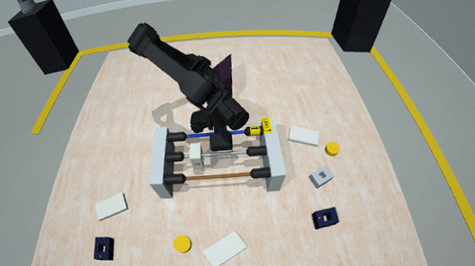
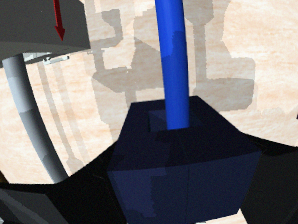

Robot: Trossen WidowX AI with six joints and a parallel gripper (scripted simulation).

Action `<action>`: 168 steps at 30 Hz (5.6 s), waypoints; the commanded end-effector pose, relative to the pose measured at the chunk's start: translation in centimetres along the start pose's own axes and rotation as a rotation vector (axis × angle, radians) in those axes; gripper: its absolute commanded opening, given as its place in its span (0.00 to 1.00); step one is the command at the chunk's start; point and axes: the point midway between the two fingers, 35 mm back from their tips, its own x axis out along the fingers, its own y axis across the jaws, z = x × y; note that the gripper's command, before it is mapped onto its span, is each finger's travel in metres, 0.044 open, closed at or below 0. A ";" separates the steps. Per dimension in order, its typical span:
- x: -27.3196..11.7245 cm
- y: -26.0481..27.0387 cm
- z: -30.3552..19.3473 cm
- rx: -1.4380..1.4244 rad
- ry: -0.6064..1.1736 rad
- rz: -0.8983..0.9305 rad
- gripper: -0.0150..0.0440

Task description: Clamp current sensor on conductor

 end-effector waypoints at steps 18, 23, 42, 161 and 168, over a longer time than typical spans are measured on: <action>0.0 0.0 0.0 0.000 0.000 -0.001 0.69; 0.0 0.0 0.0 0.000 0.000 -0.001 0.69; 0.0 0.0 0.0 0.000 0.000 -0.001 0.69; -4.6 0.6 0.6 -0.003 0.001 -0.022 1.00; -10.9 0.3 2.0 -0.003 -0.004 -0.035 1.00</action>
